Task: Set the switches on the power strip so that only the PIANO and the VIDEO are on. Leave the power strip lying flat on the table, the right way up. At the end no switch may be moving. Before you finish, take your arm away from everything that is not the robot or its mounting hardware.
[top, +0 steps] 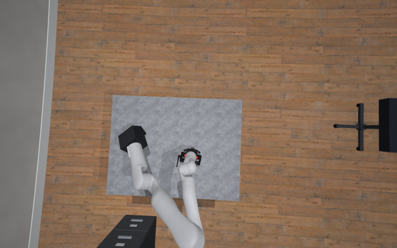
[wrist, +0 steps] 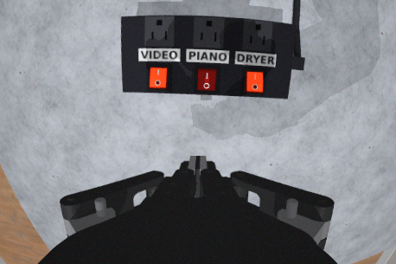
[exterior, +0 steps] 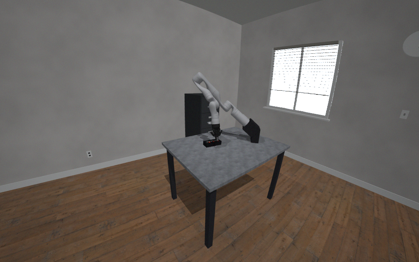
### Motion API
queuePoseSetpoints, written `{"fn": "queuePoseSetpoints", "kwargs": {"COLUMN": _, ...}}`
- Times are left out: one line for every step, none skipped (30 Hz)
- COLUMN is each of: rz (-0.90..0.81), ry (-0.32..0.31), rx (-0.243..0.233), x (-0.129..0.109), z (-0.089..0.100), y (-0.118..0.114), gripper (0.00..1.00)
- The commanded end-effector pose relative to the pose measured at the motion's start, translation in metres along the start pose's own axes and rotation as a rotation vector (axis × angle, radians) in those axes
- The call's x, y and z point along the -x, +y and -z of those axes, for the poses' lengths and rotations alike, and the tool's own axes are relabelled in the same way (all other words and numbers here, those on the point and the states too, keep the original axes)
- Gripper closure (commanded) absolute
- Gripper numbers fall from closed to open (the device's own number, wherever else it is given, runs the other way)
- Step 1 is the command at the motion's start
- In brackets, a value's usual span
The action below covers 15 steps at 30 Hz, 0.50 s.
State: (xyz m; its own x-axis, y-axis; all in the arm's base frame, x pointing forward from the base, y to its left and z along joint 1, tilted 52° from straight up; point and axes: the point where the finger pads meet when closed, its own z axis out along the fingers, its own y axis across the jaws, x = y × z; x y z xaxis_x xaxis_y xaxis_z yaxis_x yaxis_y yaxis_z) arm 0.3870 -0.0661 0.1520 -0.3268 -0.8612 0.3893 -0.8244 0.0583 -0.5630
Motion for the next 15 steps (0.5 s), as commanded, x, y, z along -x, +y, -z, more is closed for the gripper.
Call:
{"fn": "queuePoseSetpoints", "kwargs": {"rz": 0.000, "ry": 0.005, "rx": 0.002, "x": -0.002, "z": -0.002, "y": 0.001, "gripper": 1.00}}
{"fn": "queuePoseSetpoints", "kwargs": {"rz": 0.000, "ry": 0.005, "rx": 0.002, "x": -0.002, "z": -0.002, "y": 0.001, "gripper": 1.00}}
{"fn": "queuePoseSetpoints", "kwargs": {"rz": 0.000, "ry": 0.005, "rx": 0.002, "x": -0.002, "z": -0.002, "y": 0.001, "gripper": 1.00}}
{"fn": "queuePoseSetpoints", "kwargs": {"rz": 0.000, "ry": 0.006, "rx": 0.002, "x": -0.003, "z": -0.009, "y": 0.001, "gripper": 1.00}}
{"fn": "queuePoseSetpoints", "kwargs": {"rz": 0.000, "ry": 0.006, "rx": 0.002, "x": -0.003, "z": -0.009, "y": 0.001, "gripper": 1.00}}
{"fn": "queuePoseSetpoints", "kwargs": {"rz": 0.000, "ry": 0.006, "rx": 0.002, "x": -0.003, "z": -0.009, "y": 0.001, "gripper": 1.00}}
{"fn": "queuePoseSetpoints", "kwargs": {"rz": 0.000, "ry": 0.006, "rx": 0.002, "x": -0.003, "z": -0.009, "y": 0.001, "gripper": 1.00}}
{"fn": "queuePoseSetpoints", "kwargs": {"rz": 0.000, "ry": 0.006, "rx": 0.002, "x": -0.003, "z": -0.009, "y": 0.001, "gripper": 1.00}}
{"fn": "queuePoseSetpoints", "kwargs": {"rz": 0.000, "ry": 0.006, "rx": 0.002, "x": -0.003, "z": -0.009, "y": 0.001, "gripper": 1.00}}
{"fn": "queuePoseSetpoints", "kwargs": {"rz": 0.000, "ry": 0.006, "rx": 0.002, "x": -0.003, "z": -0.009, "y": 0.001, "gripper": 1.00}}
{"fn": "queuePoseSetpoints", "kwargs": {"rz": 0.000, "ry": 0.006, "rx": 0.002, "x": -0.003, "z": -0.009, "y": 0.001, "gripper": 1.00}}
{"fn": "queuePoseSetpoints", "kwargs": {"rz": 0.001, "ry": 0.006, "rx": 0.003, "x": -0.005, "z": -0.015, "y": 0.001, "gripper": 1.00}}
{"fn": "queuePoseSetpoints", "kwargs": {"rz": 0.001, "ry": 0.006, "rx": 0.003, "x": -0.005, "z": -0.015, "y": 0.001, "gripper": 1.00}}
{"fn": "queuePoseSetpoints", "kwargs": {"rz": 0.001, "ry": 0.006, "rx": 0.003, "x": -0.005, "z": -0.015, "y": 0.001, "gripper": 1.00}}
{"fn": "queuePoseSetpoints", "kwargs": {"rz": 0.001, "ry": 0.006, "rx": 0.003, "x": -0.005, "z": -0.015, "y": 0.001, "gripper": 1.00}}
